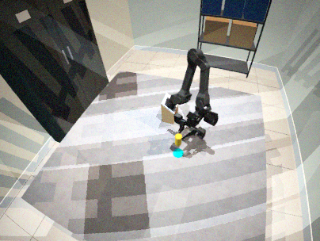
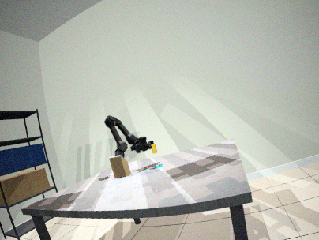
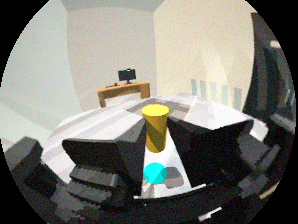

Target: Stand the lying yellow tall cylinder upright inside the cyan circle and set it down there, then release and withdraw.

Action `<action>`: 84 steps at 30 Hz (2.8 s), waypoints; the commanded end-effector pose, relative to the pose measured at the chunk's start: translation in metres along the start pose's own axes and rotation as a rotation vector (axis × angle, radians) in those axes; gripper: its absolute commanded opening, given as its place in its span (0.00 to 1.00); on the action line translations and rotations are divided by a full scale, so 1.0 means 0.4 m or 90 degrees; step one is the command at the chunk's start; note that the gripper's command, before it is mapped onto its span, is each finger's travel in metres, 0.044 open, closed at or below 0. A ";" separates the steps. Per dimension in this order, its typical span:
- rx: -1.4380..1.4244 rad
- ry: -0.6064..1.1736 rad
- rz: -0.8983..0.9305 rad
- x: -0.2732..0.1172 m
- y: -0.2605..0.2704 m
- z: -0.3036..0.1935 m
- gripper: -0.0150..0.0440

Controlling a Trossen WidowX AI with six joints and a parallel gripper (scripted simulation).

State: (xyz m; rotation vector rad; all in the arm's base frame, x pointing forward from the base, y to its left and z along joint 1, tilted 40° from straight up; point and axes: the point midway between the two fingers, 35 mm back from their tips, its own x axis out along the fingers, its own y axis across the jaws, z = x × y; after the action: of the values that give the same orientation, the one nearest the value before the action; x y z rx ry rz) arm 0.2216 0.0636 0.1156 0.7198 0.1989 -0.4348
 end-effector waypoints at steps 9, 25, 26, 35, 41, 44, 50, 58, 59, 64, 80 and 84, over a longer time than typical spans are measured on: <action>0.008 -0.004 -0.001 0.003 0.006 -0.017 0.43; 0.008 -0.001 -0.004 0.012 0.015 -0.096 0.43; 0.008 -0.001 -0.004 0.012 0.015 -0.101 0.43; 0.008 -0.002 -0.004 0.016 0.013 -0.148 0.43; 0.007 -0.002 -0.003 0.018 0.008 -0.180 0.43; 0.007 -0.003 -0.002 0.019 0.005 -0.196 0.43; 0.006 -0.004 0.000 0.021 -0.001 -0.220 0.43; 0.004 0.002 -0.002 0.009 0.000 -0.264 0.43; 0.003 0.002 -0.002 0.008 0.000 -0.267 0.43; 0.003 0.002 -0.002 0.007 0.000 -0.268 0.43; 0.003 0.002 -0.002 0.007 0.000 -0.268 0.88; 0.003 0.002 -0.002 0.007 0.000 -0.268 0.93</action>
State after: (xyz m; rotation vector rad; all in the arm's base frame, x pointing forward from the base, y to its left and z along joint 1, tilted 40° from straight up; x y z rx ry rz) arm 0.2213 0.1355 0.0357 0.7251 0.2066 -0.4351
